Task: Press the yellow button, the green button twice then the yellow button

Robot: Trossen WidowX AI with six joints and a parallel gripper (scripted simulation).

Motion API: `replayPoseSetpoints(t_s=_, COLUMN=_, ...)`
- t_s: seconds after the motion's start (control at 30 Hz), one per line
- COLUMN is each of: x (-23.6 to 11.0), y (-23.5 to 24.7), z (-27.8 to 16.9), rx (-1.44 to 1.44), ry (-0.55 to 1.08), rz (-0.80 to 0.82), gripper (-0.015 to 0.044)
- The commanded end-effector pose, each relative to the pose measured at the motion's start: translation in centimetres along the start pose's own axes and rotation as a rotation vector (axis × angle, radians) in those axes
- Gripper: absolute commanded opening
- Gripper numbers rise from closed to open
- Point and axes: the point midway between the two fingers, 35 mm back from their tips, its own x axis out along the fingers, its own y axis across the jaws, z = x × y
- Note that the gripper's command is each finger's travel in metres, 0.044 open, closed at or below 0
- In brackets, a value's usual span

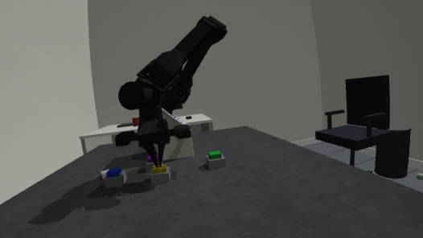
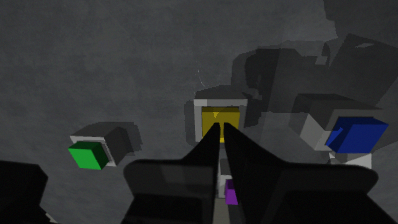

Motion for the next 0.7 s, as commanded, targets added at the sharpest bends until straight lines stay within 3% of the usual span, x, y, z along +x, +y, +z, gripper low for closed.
replayPoseSetpoints(t_s=0.0, x=0.5, y=0.1, z=-0.1, rx=0.004, ry=0.002, rz=0.005, gripper=0.0020)
replayPoseSetpoints(t_s=0.67, x=-0.6, y=0.0, z=0.0, rx=0.002, ry=0.000, rz=0.001, gripper=0.0020)
